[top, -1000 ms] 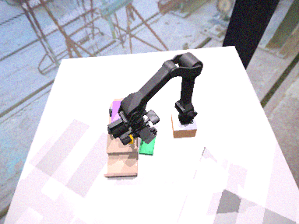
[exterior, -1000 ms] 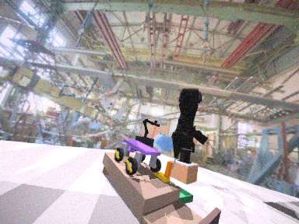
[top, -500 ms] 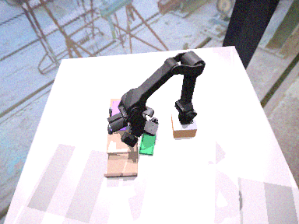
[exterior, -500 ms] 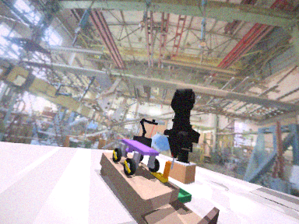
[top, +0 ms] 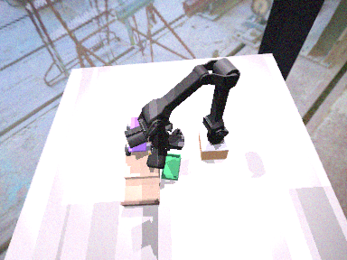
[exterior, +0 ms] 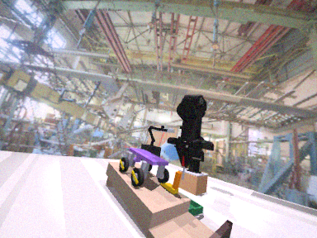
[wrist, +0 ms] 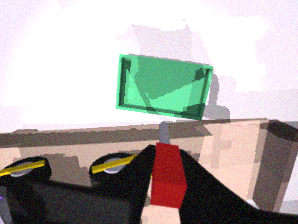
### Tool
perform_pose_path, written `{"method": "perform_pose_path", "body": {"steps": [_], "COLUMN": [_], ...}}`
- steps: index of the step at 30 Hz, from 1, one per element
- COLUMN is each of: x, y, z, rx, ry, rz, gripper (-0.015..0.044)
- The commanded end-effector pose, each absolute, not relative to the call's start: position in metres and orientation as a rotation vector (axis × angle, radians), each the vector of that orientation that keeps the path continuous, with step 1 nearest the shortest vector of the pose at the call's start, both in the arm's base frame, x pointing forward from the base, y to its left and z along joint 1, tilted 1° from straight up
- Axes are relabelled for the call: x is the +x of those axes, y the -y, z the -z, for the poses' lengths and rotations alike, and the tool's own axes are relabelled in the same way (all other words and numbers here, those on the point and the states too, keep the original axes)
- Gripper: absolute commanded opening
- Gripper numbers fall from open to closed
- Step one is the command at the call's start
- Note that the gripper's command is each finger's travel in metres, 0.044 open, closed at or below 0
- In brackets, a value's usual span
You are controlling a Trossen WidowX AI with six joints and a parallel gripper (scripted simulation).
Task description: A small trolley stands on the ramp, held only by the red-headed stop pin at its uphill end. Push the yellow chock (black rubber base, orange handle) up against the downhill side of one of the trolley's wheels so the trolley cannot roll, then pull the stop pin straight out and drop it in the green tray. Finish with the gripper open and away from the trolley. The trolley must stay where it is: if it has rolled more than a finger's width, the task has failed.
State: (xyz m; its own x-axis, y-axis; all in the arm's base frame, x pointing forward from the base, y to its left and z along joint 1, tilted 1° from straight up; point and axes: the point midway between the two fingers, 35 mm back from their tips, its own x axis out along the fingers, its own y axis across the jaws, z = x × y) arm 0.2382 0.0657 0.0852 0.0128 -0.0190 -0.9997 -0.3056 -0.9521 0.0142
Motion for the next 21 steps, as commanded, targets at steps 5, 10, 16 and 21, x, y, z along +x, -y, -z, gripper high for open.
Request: {"method": "perform_pose_path", "body": {"steps": [5, 10, 16, 21], "x": [0.232, 0.218, 0.216, 0.218], "y": [-0.067, -0.068, -0.068, -0.07], "z": [-0.08, -0.068, -0.065, -0.055], "rx": [-2.09, -2.088, -2.086, -2.058], "ry": [-0.305, -0.305, -0.302, -0.211], "rz": [-2.054, -2.056, -2.055, -2.009], "gripper": [0.0, 0.0, 0.0, 0.0]}}
